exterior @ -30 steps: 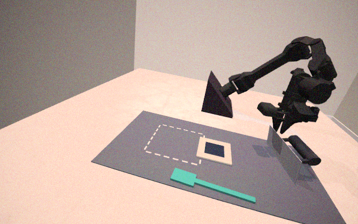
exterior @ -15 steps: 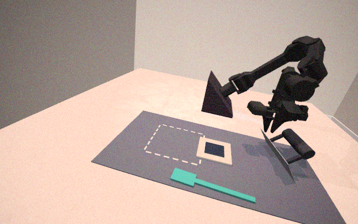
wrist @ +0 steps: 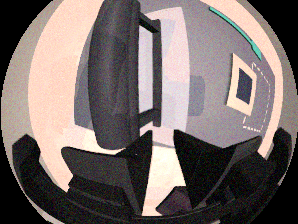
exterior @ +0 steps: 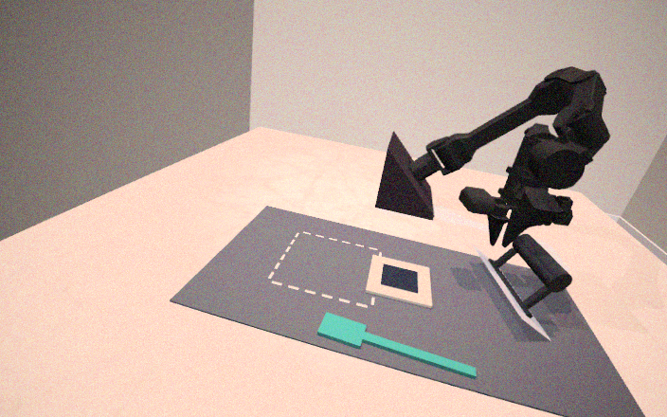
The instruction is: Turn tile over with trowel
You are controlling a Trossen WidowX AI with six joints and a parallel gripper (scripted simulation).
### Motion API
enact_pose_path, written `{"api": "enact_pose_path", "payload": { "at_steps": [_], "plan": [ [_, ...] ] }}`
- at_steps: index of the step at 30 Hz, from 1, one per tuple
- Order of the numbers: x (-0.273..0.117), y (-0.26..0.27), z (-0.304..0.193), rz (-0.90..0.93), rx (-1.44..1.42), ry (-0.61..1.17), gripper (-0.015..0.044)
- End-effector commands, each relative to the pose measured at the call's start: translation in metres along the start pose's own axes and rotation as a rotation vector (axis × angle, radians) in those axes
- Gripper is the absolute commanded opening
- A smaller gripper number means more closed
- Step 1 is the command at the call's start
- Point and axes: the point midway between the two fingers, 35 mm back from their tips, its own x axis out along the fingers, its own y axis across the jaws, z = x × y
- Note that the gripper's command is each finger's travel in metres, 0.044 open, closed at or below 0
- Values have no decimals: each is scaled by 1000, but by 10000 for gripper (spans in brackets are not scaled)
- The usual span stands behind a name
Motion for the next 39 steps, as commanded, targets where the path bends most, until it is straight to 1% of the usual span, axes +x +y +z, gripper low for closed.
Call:
{"api": "enact_pose_path", "payload": {
  "at_steps": [1,7,14,17,19,39],
  "plan": [
    [-6,25,2,2,-10,-3,100],
    [-18,75,-1,10,-9,-4,100],
    [-20,82,-2,12,-7,-5,100],
    [-21,113,-15,17,11,-6,100],
    [-22,122,-19,20,17,-6,100],
    [-8,98,-17,15,17,-5,100]
  ]
}}
